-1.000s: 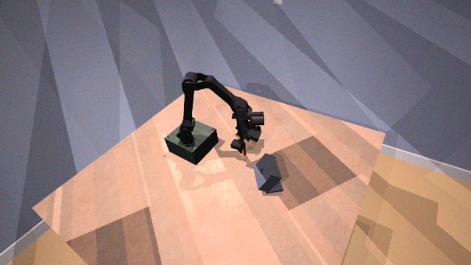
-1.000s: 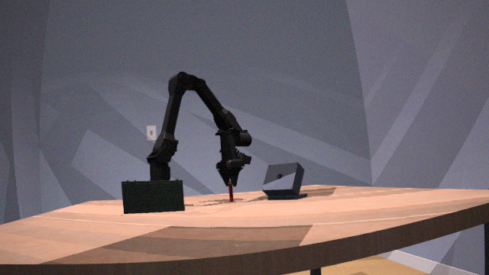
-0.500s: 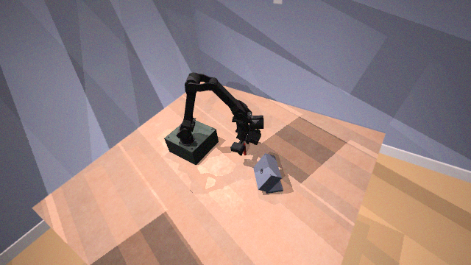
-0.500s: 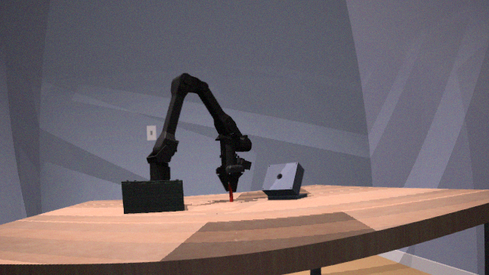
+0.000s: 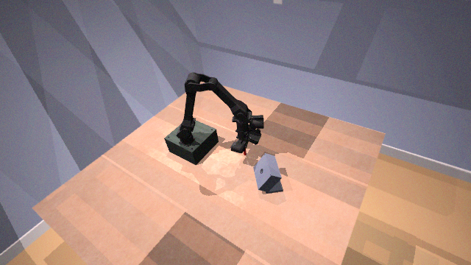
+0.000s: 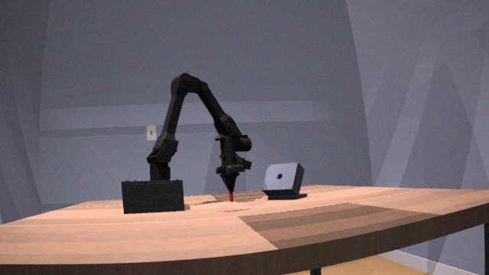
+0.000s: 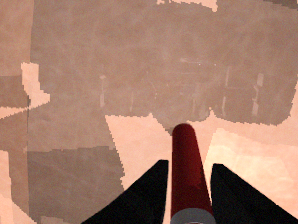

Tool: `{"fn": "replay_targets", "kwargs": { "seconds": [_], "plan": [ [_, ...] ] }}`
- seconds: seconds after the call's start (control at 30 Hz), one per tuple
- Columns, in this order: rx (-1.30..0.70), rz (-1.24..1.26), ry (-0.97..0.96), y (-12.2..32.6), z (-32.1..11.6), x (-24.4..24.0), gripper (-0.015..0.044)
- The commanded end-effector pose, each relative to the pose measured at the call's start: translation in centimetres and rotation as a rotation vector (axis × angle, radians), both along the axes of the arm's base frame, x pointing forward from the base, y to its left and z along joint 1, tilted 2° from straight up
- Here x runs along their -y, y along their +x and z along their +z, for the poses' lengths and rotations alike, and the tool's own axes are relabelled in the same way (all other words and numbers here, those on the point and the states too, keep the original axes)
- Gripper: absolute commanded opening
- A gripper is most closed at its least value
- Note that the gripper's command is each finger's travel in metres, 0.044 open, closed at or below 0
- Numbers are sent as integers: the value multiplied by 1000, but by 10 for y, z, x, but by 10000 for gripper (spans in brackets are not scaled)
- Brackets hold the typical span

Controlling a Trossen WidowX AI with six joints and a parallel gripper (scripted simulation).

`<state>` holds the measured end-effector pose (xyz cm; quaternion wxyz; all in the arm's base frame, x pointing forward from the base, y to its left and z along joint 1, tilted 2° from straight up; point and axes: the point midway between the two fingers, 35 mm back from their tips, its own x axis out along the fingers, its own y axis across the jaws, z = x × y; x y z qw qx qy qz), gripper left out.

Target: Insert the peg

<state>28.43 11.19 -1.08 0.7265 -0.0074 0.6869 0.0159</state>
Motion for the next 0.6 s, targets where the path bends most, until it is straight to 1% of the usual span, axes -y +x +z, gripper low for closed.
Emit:
{"fn": "replay_targets", "kwargs": {
  "seconds": [0.0, 0.27, 0.57],
  "plan": [
    [-1, 0, 1, 0, 0, 0, 7],
    [0, 0, 1, 0, 6, 0, 0],
    [0, 4, 4, -1, 51, 0, 0]
  ]
}}
